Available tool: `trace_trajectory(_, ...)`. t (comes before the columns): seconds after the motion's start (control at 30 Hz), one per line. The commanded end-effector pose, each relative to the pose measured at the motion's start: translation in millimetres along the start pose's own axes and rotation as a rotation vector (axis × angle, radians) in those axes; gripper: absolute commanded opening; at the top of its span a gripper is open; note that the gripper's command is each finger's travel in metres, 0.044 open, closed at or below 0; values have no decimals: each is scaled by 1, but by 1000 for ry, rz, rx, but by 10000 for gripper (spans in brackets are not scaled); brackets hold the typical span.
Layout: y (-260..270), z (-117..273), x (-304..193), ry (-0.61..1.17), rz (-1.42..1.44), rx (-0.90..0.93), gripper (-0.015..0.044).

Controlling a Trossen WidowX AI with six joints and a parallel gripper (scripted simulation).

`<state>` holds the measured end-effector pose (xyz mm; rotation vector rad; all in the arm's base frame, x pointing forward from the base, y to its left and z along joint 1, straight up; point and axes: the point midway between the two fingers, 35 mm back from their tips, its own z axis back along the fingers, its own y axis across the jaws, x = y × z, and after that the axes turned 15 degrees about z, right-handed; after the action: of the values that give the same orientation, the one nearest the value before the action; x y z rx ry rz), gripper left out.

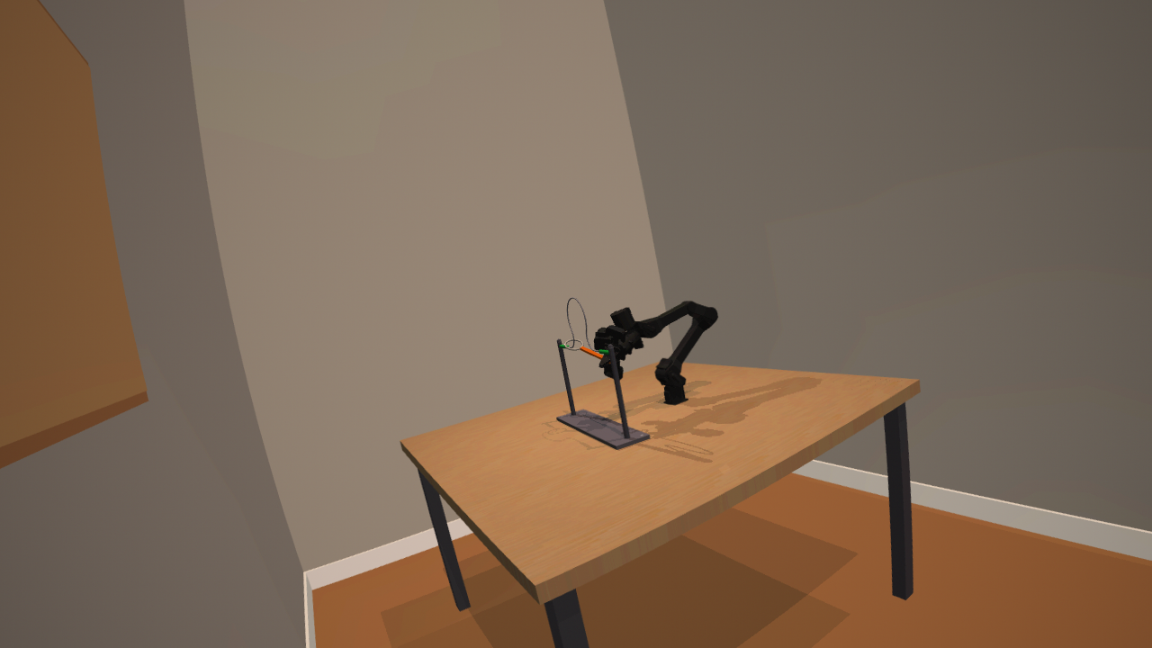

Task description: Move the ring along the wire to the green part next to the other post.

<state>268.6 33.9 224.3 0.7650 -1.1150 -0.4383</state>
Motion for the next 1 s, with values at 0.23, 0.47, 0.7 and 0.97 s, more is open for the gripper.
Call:
trace_trajectory(0.23,10,4,5,0,-11,22,-150)
trace_trajectory(0.47,12,5,6,8,-22,26,-150)
trace_trajectory(0.7,14,6,6,16,-33,29,-150)
trace_trajectory(0.97,16,8,7,24,-45,33,-150)
